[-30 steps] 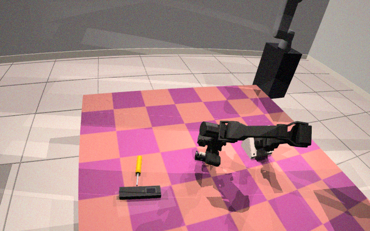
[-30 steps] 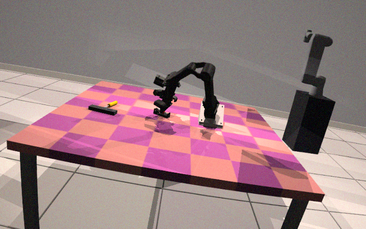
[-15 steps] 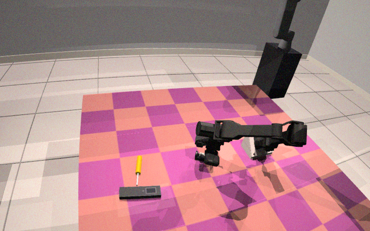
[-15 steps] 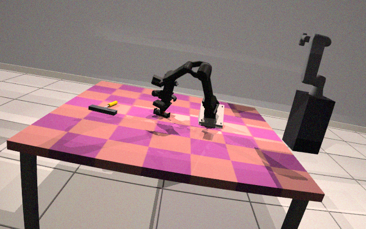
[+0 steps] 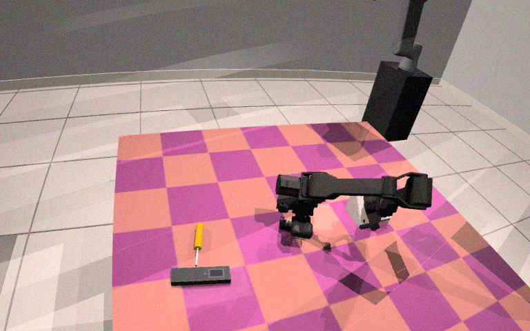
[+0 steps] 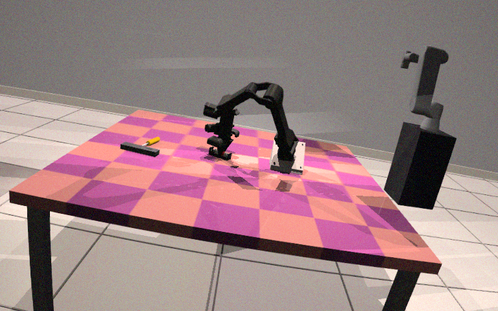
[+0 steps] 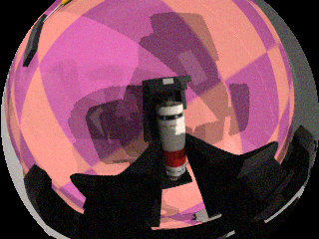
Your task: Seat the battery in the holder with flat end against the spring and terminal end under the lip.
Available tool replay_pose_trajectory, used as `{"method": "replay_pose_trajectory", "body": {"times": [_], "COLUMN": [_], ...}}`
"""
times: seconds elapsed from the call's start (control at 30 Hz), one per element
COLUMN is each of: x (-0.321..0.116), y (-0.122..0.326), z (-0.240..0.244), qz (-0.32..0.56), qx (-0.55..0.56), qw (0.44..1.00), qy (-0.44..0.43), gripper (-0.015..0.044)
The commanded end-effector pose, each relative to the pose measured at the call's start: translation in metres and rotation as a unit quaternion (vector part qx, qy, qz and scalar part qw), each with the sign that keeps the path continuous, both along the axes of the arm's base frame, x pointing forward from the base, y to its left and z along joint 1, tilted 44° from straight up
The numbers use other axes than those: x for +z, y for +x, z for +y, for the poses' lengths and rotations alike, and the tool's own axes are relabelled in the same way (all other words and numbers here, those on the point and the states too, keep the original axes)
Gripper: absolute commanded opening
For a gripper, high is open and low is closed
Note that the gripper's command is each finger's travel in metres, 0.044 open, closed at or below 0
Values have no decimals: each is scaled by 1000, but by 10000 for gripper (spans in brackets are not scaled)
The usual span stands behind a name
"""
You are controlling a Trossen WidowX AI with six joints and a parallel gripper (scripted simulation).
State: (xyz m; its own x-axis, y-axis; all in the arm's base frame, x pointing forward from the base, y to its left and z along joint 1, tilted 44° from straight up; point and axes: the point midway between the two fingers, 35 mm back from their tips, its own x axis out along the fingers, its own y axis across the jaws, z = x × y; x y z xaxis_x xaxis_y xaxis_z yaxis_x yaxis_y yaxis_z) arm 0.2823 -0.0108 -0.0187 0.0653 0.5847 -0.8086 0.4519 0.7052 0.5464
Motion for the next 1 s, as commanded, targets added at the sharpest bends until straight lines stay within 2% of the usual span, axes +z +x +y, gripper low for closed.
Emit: {"method": "replay_pose_trajectory", "body": {"times": [0.0, 0.97], "x": [0, -4], "y": [-1, 14], "z": [2, -4], "qz": [10, 21], "qx": [7, 17], "qw": [1000, 1000], "qy": [8, 11], "gripper": [64, 64]}}
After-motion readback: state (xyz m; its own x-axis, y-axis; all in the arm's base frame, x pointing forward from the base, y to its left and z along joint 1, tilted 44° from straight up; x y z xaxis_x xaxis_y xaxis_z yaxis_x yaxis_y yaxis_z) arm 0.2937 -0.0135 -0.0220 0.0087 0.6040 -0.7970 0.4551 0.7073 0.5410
